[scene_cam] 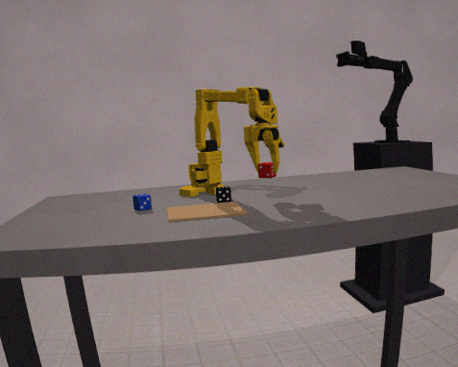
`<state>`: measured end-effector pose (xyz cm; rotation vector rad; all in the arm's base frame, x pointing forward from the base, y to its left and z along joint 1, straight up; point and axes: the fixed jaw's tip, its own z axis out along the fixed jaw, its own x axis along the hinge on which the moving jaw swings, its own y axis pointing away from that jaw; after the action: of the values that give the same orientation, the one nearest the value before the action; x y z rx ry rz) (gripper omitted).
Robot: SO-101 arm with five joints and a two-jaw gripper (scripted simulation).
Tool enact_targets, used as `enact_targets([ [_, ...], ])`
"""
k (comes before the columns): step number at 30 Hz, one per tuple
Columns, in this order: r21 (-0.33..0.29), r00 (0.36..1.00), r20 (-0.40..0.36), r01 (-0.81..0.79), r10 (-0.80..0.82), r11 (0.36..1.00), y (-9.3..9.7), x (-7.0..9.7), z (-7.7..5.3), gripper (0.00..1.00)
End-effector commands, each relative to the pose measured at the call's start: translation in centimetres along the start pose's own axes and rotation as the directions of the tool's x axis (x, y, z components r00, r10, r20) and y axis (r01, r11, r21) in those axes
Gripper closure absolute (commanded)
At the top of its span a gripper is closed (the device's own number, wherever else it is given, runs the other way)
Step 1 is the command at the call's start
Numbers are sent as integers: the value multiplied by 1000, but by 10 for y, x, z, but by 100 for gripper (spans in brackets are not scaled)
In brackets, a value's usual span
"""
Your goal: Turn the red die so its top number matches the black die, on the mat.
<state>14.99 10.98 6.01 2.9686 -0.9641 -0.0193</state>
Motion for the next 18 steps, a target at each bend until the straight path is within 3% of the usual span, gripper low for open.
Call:
enact_targets([
  [1, 125, 999, -34, -7, 11, 992, -10, 1, -21, 100],
  [18, 130, 991, -8, -128, 130, 983, 19, -27, -11, 100],
])
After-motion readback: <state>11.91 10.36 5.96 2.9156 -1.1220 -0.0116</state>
